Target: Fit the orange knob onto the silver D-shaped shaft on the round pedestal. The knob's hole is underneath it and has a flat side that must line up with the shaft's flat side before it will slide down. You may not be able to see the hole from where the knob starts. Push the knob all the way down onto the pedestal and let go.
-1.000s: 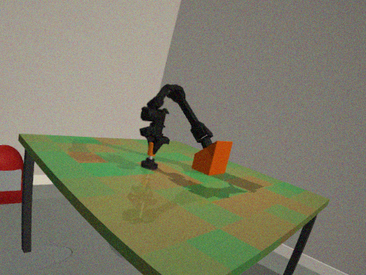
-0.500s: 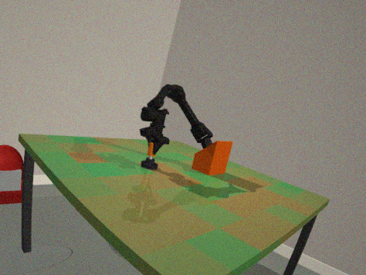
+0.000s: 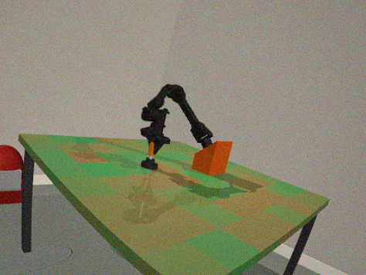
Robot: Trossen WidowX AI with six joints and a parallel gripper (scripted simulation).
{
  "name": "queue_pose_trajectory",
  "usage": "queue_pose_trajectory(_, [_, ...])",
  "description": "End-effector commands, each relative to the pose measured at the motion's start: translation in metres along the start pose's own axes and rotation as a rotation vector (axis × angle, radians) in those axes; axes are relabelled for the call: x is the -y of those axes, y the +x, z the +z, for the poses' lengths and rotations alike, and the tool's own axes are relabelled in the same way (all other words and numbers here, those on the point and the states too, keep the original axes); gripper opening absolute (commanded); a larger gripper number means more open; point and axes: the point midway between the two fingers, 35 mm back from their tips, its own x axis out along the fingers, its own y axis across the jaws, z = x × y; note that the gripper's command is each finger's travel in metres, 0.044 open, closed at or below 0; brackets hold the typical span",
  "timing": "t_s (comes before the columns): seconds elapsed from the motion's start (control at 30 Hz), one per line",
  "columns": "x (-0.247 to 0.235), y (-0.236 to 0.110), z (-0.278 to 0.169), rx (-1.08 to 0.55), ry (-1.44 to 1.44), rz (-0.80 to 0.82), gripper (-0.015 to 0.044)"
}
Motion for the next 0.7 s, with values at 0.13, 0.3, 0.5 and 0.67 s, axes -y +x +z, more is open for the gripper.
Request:
queue_pose_trajectory(0.13, [-0.0013,-0.0014,0.0035,0.005,-0.194,0.001,0.0000])
queue_pose_trajectory(0.3, [-0.0011,-0.0005,0.0060,0.005,-0.197,0.001,0.0000])
queue_pose_trajectory(0.5, [0.0004,-0.0005,0.0058,0.005,-0.197,0.001,0.0000])
queue_pose_trajectory(0.67, [0.0006,0.0001,0.0051,0.005,-0.197,0.001,0.0000])
